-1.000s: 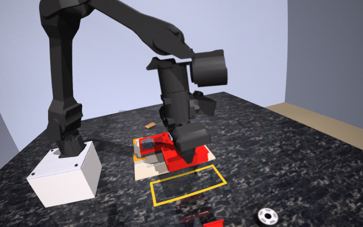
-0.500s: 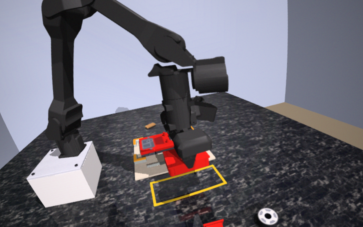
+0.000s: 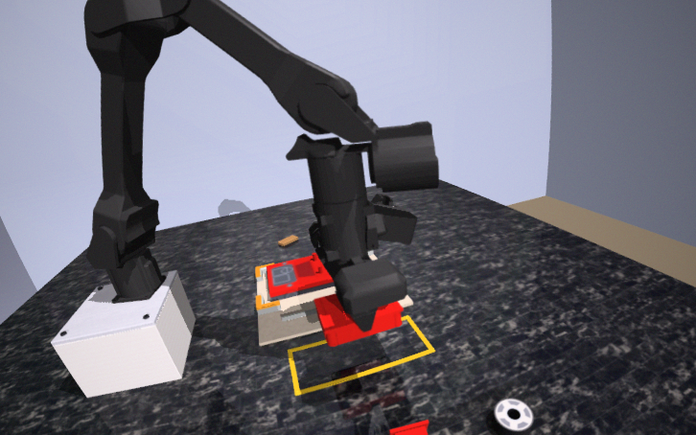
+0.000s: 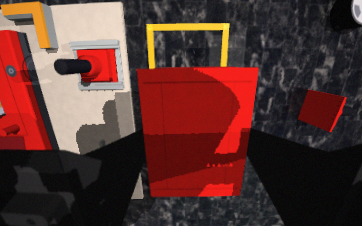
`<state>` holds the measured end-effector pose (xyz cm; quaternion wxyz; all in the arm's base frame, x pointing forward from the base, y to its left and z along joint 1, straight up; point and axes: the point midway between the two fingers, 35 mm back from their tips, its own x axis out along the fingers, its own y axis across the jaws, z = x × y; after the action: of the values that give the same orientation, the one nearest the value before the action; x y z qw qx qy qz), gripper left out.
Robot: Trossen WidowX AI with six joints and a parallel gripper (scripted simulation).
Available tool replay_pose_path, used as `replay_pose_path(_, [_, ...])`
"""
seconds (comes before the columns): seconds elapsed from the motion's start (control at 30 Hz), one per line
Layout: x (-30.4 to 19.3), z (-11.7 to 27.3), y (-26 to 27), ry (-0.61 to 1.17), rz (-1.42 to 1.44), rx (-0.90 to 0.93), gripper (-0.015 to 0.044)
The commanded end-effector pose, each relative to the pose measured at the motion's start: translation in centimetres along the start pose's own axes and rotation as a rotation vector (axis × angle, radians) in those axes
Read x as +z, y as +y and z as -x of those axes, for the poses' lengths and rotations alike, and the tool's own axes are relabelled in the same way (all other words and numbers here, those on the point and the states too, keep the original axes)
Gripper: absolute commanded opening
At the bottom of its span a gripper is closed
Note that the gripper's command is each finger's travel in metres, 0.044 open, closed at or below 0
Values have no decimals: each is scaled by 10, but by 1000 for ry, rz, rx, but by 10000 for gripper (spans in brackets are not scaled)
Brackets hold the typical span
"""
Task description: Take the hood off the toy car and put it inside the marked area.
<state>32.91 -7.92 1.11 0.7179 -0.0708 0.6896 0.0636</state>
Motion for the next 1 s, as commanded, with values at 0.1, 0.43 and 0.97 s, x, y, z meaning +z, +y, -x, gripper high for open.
replay_pose_path(0.1, [-2,-8,1,6,3,7,0])
replay_pose_path(0.43, [-3,-17,2,6,3,7,0])
replay_pose_path(0.97, [-4,-31,2,6,3,7,0])
